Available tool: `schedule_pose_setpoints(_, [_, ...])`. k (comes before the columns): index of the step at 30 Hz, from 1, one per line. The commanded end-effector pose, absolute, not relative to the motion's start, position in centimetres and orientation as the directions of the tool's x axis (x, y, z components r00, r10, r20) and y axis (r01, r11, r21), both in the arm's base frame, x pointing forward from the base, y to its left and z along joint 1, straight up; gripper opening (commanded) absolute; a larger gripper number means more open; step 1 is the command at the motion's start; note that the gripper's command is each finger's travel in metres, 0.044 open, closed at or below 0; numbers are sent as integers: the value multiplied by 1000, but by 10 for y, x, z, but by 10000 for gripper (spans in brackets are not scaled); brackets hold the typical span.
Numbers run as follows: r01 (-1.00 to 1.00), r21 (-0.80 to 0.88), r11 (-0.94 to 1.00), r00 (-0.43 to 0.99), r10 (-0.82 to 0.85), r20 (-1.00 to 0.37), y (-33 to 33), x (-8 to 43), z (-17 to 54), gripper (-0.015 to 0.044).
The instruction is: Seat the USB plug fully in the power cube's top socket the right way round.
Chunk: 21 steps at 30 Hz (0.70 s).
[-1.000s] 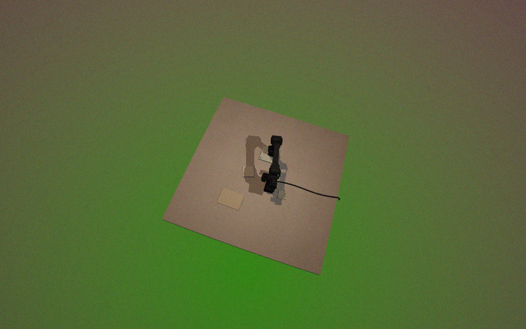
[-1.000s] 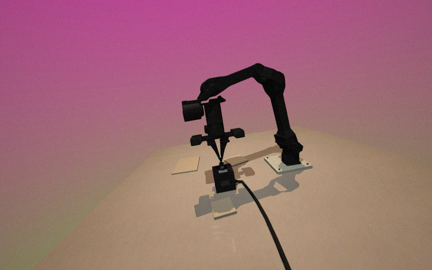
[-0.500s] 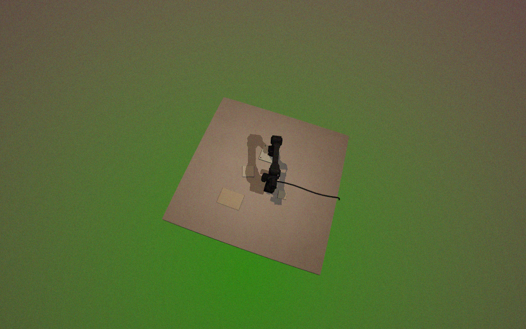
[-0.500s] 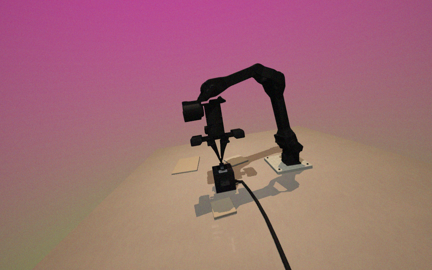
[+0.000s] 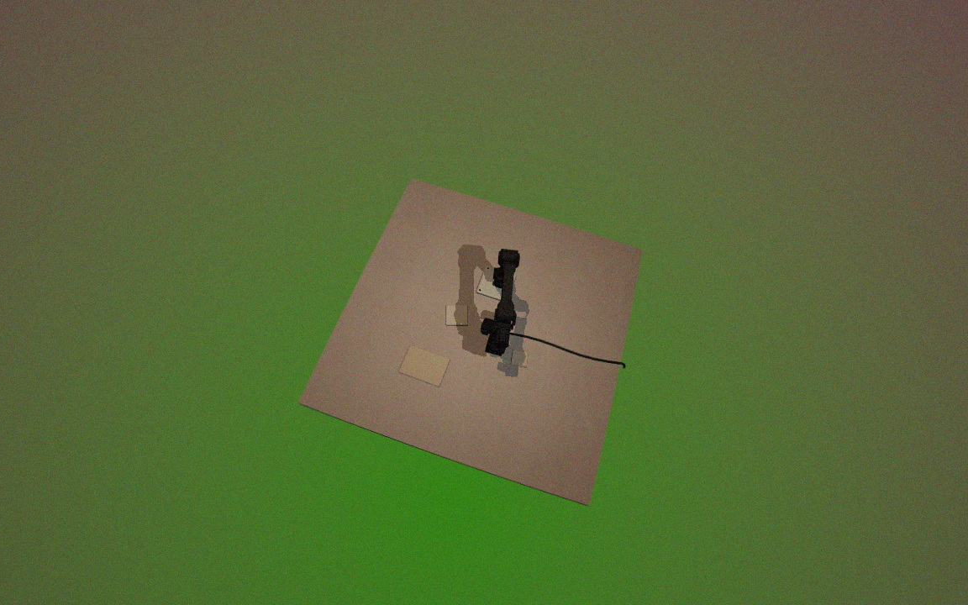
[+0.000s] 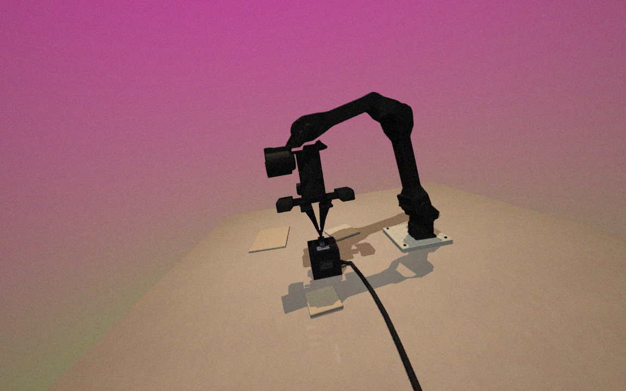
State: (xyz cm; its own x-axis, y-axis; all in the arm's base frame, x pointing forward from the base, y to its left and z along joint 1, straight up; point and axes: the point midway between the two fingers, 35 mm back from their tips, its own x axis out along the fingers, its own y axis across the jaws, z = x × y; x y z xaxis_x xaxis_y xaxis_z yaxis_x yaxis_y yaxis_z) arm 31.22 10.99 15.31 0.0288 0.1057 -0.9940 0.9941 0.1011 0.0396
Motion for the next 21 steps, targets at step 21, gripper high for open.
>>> schedule_pose_setpoints(21, [994, 37, 105, 25, 109, -994, 110, 312, 149, 0])
